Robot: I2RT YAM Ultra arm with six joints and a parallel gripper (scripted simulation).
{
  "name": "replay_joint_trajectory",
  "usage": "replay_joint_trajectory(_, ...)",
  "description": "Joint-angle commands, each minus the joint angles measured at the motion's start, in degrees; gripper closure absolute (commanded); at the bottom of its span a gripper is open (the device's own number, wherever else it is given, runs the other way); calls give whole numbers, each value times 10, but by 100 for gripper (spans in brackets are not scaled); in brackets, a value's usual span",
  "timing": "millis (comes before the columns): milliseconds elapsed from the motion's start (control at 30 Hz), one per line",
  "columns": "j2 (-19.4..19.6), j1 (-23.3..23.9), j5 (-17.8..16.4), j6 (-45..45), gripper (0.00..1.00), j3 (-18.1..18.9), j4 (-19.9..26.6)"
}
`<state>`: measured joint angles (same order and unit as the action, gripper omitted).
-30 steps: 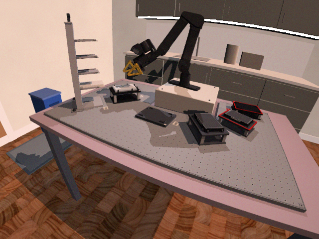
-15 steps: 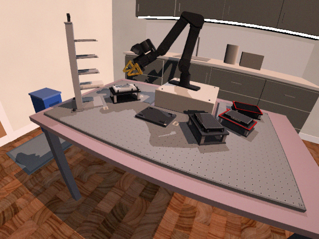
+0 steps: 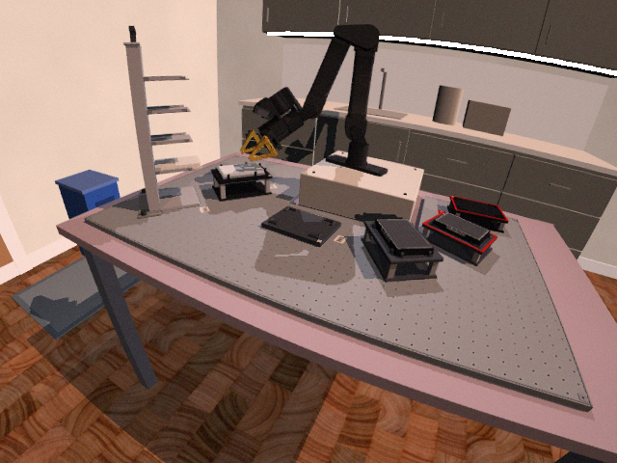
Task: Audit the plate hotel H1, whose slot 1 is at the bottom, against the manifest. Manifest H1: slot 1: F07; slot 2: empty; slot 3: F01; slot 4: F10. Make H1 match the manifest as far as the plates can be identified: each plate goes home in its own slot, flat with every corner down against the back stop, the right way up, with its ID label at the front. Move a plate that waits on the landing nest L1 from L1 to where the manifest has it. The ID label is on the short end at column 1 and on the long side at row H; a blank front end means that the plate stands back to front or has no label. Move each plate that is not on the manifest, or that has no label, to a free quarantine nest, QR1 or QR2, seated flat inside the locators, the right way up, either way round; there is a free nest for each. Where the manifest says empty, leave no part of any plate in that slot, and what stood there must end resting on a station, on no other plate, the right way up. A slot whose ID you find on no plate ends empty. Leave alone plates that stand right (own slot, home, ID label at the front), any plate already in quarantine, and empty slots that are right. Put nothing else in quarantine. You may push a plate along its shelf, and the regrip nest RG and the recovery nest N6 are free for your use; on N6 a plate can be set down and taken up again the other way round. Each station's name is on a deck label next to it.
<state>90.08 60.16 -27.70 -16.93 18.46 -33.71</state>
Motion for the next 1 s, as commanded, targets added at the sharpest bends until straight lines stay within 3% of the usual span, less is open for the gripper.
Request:
replay_joint_trajectory(0, 18, -1, -2, -1, 0, -2, -58)
replay_joint_trajectory(967, 28, 39, -34, -27, 0, -55, -108)
